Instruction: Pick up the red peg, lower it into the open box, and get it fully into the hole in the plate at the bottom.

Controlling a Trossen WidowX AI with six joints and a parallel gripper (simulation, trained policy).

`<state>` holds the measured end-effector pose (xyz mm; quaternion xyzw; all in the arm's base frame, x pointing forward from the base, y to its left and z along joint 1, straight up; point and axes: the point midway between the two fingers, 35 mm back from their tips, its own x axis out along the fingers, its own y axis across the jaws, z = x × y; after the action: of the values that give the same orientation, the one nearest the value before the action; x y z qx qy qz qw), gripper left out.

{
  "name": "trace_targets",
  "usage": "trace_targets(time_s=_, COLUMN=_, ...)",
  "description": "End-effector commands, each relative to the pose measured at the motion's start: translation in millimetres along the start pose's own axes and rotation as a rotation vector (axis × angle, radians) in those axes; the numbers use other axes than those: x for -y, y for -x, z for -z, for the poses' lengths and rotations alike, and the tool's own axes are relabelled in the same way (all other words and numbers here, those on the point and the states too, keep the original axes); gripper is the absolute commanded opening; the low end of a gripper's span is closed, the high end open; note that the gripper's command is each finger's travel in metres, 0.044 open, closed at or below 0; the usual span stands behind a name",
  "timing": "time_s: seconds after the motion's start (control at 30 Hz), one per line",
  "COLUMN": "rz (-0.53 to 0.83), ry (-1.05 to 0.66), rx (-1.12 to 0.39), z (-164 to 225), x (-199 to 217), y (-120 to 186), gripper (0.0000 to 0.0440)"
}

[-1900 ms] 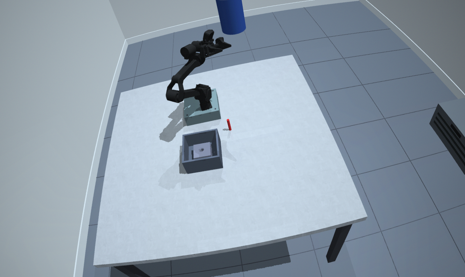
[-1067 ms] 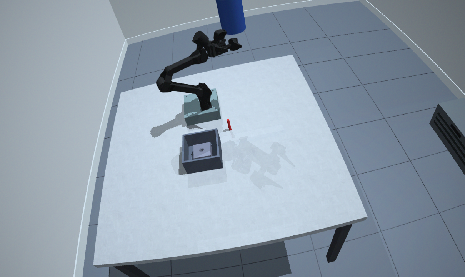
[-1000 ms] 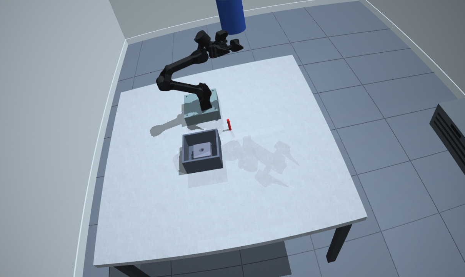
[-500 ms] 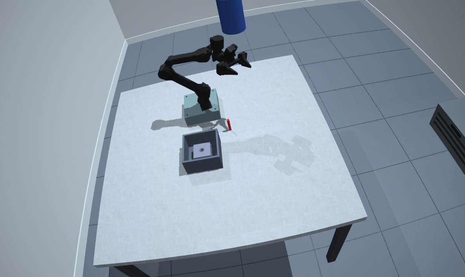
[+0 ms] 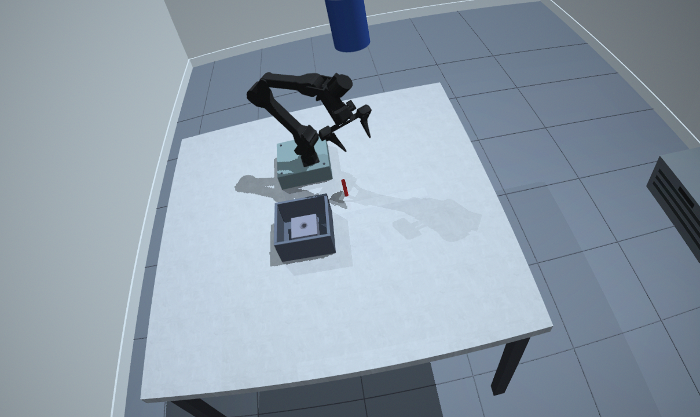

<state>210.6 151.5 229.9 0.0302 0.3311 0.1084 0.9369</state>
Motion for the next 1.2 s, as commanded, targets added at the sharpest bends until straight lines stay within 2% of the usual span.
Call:
trace_targets(time_s=0.0, rz=0.065, ry=-0.117, rx=-0.116, z=13.9, x=14.5, y=-8.1, gripper=0.044)
trace_targets(time_s=0.7, rz=0.448, ry=-0.567, rx=-0.579, z=91.3, x=62.5, y=-22.3, gripper=0.044)
trace_targets(time_s=1.17, rz=0.651, ry=-0.696, rx=-0.757, z=126.9, x=69.2, y=-39.1, gripper=0.044)
